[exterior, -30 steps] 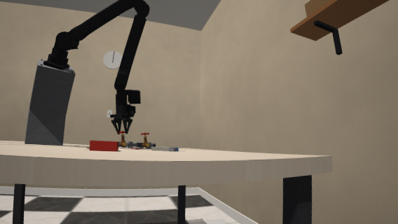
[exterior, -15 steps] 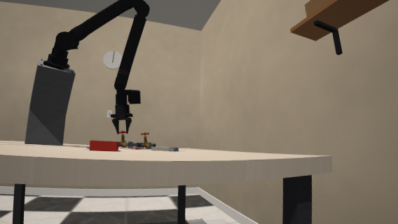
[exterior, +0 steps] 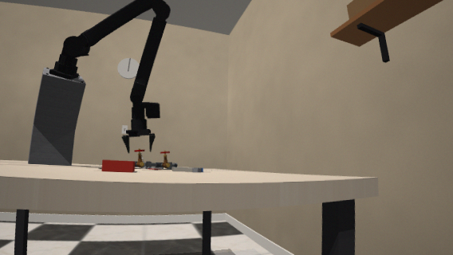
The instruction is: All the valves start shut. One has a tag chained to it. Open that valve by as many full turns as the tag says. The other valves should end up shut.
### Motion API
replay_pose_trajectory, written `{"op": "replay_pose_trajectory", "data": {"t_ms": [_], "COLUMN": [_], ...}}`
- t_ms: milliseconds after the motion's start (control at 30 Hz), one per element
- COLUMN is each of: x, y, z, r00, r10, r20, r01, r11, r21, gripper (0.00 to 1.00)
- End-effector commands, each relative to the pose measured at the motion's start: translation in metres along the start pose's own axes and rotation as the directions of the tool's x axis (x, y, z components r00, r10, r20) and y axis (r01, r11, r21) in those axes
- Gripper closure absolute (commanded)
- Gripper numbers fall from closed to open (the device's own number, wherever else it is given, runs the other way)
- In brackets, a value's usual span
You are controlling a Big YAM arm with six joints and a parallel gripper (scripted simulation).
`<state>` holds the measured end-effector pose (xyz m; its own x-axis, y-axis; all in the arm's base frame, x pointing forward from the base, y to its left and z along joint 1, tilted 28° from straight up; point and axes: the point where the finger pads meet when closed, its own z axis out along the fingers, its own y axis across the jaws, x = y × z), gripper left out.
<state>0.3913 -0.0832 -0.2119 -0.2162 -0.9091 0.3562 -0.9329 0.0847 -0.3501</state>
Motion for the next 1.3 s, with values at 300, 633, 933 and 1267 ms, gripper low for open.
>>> {"op": "replay_pose_trajectory", "data": {"t_ms": [300, 633, 933, 1267], "x": [-0.0005, -0.0005, -0.0005, -0.0005], "y": [-0.0017, -0.0018, -0.0018, 0.0006], "z": [0.0005, 0.0005, 0.0005, 0.0002], "r00": [1.0, 1.0, 0.991, 0.796], "r10": [-0.011, 0.017, 0.134, 0.605], "r20": [0.004, 0.005, 0.006, 0.002], "r01": [0.011, -0.017, -0.134, -0.605], "r11": [1.0, 1.0, 0.991, 0.796], "r21": [0.012, 0.012, 0.012, 0.002], "gripper": [0.0, 0.0, 0.0, 0.0]}}
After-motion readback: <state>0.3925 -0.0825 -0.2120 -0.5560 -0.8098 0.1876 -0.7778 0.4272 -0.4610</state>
